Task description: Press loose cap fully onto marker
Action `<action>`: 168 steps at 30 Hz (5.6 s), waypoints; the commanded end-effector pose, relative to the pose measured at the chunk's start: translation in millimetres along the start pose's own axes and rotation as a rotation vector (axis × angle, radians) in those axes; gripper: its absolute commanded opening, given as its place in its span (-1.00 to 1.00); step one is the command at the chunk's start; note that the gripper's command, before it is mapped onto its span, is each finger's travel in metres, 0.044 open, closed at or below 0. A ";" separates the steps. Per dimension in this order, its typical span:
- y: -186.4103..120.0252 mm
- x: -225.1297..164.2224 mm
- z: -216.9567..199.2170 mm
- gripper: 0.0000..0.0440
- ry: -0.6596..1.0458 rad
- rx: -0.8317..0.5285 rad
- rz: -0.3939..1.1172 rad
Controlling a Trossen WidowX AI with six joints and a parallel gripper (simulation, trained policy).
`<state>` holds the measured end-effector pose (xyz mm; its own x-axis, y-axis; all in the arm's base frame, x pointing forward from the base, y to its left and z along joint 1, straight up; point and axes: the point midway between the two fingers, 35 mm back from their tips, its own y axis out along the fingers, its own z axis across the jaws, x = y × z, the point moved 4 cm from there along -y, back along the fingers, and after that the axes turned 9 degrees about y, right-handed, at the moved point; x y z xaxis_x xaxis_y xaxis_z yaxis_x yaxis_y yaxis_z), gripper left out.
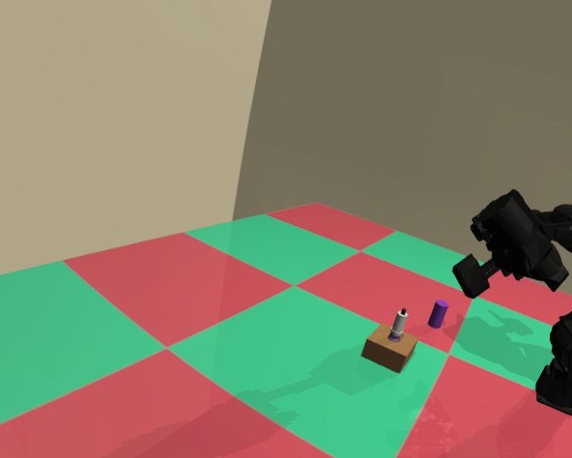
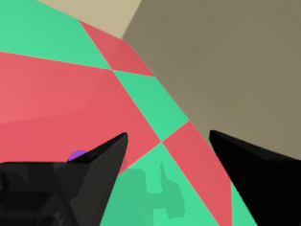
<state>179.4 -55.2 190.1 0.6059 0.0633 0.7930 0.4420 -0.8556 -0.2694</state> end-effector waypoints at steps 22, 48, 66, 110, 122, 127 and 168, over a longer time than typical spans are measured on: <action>3.1 26.4 -1.3 0.12 -0.045 0.081 0.131; 12.4 40.4 7.9 0.27 -0.101 0.197 0.337; 23.7 42.3 18.0 0.33 -0.110 0.275 0.502; 52.7 30.5 49.2 0.34 -0.069 0.525 0.914; 59.2 22.6 57.4 0.31 -0.055 0.616 1.019; 62.4 17.7 61.1 0.29 -0.050 0.655 1.060; 74.3 11.0 74.1 -0.93 -0.155 0.803 1.064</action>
<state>265.0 -81.9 128.7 0.9321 -0.3536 -0.0780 -0.0753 0.0214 -0.9969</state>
